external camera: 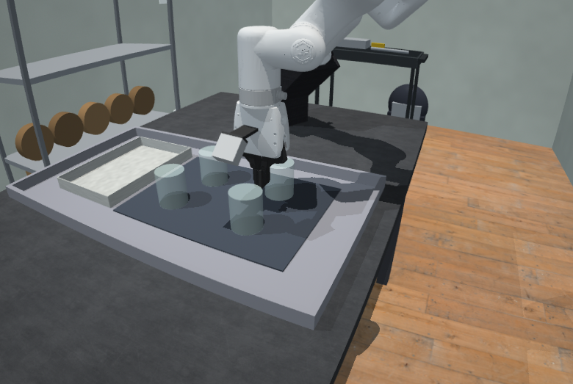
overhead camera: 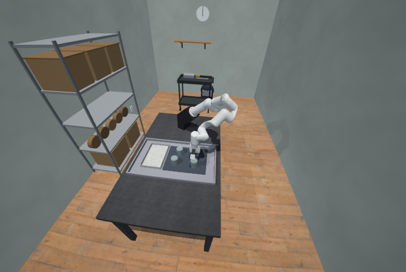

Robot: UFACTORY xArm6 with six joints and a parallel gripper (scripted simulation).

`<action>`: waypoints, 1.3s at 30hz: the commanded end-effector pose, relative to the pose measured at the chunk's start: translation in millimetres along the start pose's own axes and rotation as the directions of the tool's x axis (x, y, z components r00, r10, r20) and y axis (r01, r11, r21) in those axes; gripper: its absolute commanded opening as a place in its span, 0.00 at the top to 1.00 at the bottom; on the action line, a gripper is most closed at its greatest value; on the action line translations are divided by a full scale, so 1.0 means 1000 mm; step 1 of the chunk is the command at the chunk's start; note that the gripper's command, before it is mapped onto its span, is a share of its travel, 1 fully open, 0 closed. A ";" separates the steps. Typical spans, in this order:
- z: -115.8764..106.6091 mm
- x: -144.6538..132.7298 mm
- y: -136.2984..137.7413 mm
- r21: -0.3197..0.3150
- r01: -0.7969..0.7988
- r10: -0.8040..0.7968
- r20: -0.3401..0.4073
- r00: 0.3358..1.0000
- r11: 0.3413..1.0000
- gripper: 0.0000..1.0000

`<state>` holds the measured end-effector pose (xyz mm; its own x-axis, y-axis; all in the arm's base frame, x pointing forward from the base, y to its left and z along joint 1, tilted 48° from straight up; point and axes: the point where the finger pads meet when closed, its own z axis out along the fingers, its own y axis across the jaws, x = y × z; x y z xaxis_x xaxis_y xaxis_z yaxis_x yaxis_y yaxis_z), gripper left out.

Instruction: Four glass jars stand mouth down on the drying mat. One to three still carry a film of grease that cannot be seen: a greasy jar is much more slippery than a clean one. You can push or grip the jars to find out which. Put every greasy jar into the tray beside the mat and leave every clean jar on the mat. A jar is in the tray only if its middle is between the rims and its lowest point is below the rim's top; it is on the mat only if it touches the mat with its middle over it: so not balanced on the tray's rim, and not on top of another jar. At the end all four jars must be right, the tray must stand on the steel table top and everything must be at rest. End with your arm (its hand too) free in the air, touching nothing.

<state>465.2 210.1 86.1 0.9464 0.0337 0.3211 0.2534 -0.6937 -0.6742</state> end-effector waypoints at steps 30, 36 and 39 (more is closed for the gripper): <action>-0.001 0.001 0.000 -0.001 0.001 -0.001 -0.002 1.000 1.000 1.00; -0.001 0.001 0.000 -0.001 0.001 -0.001 -0.002 1.000 1.000 1.00; -0.016 0.001 0.000 -0.001 0.001 -0.001 -0.002 1.000 1.000 1.00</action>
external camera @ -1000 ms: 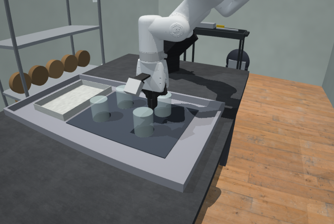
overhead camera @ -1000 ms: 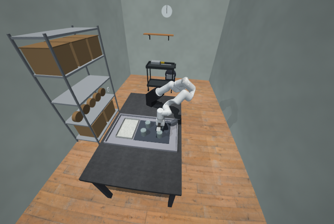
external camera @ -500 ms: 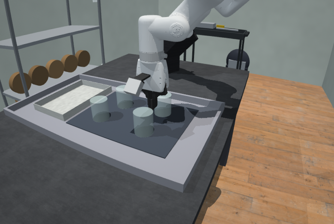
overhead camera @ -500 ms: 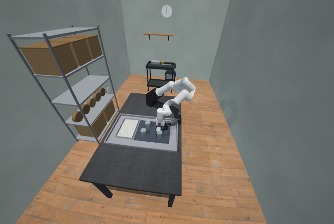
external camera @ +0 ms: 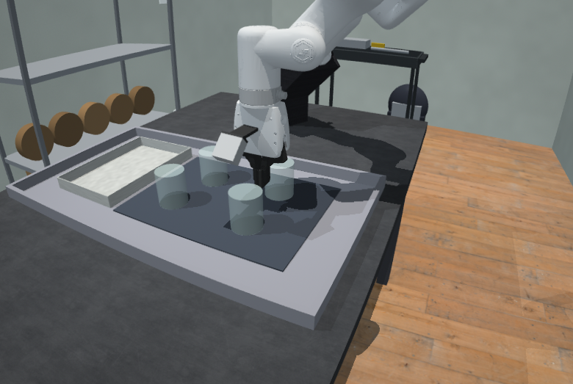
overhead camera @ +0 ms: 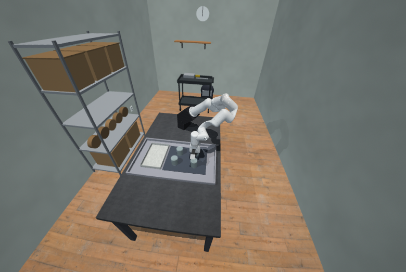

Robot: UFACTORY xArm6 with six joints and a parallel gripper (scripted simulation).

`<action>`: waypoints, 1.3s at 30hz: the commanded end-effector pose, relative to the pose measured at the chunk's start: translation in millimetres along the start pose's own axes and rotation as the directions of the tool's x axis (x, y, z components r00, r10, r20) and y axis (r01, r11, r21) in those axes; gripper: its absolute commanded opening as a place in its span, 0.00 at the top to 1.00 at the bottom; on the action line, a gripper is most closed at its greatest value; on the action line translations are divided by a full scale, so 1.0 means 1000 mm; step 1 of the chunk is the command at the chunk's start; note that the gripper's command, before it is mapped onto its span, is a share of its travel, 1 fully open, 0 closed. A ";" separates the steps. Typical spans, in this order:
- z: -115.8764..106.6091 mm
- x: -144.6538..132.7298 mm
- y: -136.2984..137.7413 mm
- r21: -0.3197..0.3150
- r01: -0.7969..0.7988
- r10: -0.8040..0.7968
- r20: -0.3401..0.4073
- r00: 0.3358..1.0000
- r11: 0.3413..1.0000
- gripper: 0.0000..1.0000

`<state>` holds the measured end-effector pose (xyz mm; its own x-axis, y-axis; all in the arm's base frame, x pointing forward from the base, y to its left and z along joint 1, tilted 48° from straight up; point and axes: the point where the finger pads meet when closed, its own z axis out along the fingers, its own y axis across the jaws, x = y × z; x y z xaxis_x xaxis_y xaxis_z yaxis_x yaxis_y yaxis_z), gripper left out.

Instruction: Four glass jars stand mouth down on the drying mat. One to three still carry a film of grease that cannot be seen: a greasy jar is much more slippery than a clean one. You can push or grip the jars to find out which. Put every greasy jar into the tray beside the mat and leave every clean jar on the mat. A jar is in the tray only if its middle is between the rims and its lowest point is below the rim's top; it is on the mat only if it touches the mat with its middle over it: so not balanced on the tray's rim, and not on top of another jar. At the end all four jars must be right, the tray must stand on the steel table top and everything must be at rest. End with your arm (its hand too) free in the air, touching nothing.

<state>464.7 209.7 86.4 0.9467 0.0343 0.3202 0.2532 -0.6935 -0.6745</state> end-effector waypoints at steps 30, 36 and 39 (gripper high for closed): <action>-0.077 -0.002 0.133 -0.001 0.001 -0.001 -0.004 1.000 1.000 1.00; -0.077 -0.003 0.166 -0.001 0.001 -0.001 -0.004 1.000 1.000 1.00; -0.067 -0.003 0.166 -0.001 0.001 -0.001 -0.004 1.000 1.000 1.00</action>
<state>484.1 42.7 26.0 0.9472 0.0297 0.3191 0.2488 -0.6960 -0.6736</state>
